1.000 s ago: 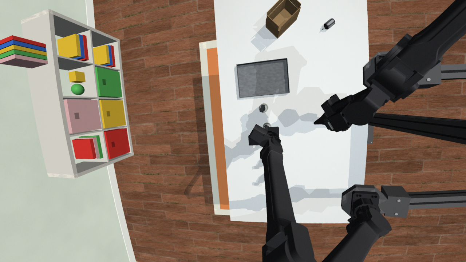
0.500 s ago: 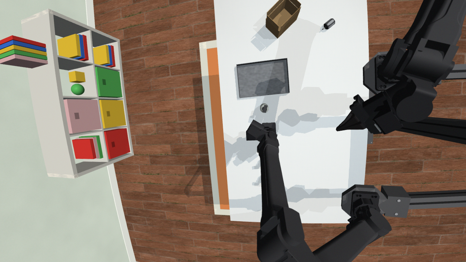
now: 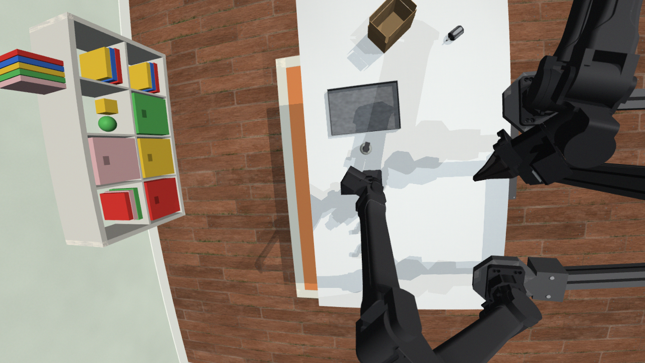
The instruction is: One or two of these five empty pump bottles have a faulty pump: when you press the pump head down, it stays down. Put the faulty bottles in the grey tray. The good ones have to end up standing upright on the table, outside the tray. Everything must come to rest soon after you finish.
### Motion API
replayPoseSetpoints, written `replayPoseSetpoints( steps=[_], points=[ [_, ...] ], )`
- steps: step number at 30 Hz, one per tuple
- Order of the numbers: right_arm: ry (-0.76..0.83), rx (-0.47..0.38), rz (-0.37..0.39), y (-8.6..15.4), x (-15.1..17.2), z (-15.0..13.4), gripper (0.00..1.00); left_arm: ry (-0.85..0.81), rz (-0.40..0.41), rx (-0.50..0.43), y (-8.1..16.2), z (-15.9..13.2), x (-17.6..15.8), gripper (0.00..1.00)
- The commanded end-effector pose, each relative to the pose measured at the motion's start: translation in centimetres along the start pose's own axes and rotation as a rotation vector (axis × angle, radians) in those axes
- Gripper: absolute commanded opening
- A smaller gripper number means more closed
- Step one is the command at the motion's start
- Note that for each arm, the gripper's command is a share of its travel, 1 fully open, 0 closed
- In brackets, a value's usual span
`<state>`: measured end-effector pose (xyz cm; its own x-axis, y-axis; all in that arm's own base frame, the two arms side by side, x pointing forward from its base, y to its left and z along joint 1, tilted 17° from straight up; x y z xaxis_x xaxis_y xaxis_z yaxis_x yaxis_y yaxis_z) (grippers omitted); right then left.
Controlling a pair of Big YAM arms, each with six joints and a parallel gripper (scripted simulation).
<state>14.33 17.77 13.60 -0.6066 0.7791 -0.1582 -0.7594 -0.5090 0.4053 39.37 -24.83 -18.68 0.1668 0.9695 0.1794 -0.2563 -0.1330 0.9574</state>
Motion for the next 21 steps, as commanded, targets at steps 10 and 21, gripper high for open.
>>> replayPoseSetpoints(
  steps=[10, 21],
  points=[
    [-0.038, -0.041, 0.012, 1.2, 0.0, 2.8, 0.00, 0.006, -0.007, -0.018, -3.5, 1.3, -0.1, 0.00],
    [-0.016, -0.019, 0.001, 0.5, -0.1, 1.3, 0.00, -0.002, -0.005, -0.011, -4.0, 0.9, -0.4, 0.00]
  ],
)
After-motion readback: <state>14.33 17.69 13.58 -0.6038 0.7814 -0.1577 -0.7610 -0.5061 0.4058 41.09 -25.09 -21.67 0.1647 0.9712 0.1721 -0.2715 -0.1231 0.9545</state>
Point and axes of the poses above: on each arm, the point where the finger pads meet when closed, its own y axis back along the fingers, its own x axis across the jaws, z = x × y, the point moved 2 cm from there along y, back along the fingers, and after that the axes turned 8 degrees about -y, right-handed, at the moved point
